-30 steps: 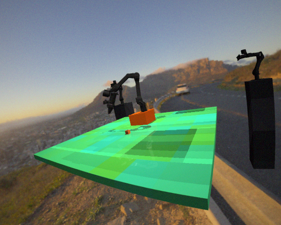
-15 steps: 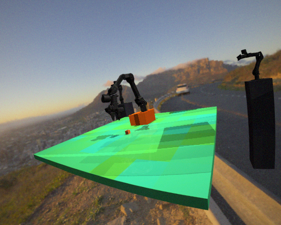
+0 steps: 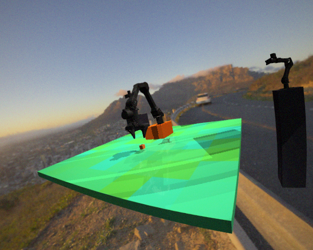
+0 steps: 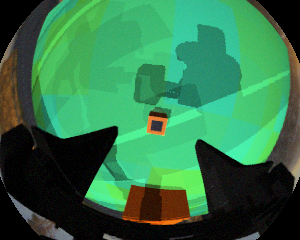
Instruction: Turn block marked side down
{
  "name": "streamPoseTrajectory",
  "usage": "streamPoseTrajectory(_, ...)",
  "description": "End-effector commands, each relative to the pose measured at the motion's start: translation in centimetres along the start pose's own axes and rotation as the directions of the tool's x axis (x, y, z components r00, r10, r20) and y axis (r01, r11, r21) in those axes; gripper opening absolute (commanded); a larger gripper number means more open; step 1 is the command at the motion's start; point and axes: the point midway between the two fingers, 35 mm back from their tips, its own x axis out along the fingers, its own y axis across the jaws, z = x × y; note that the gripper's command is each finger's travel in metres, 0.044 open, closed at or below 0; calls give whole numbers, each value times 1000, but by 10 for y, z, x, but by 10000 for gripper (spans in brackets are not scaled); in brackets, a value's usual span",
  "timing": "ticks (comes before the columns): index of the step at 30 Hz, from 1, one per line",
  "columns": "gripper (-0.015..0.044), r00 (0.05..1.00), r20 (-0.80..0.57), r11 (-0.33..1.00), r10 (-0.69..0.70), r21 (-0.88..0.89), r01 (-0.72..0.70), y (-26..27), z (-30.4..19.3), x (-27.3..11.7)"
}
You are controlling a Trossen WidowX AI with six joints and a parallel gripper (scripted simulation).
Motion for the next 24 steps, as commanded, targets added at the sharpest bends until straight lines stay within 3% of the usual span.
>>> streamPoseTrajectory(1, 440, 1000, -24, 1000, -8, -12, 8, 1, -6, 19)
streamPoseTrajectory(24, 440, 1000, -24, 1000, -9, -12, 8, 1, -8, 55)
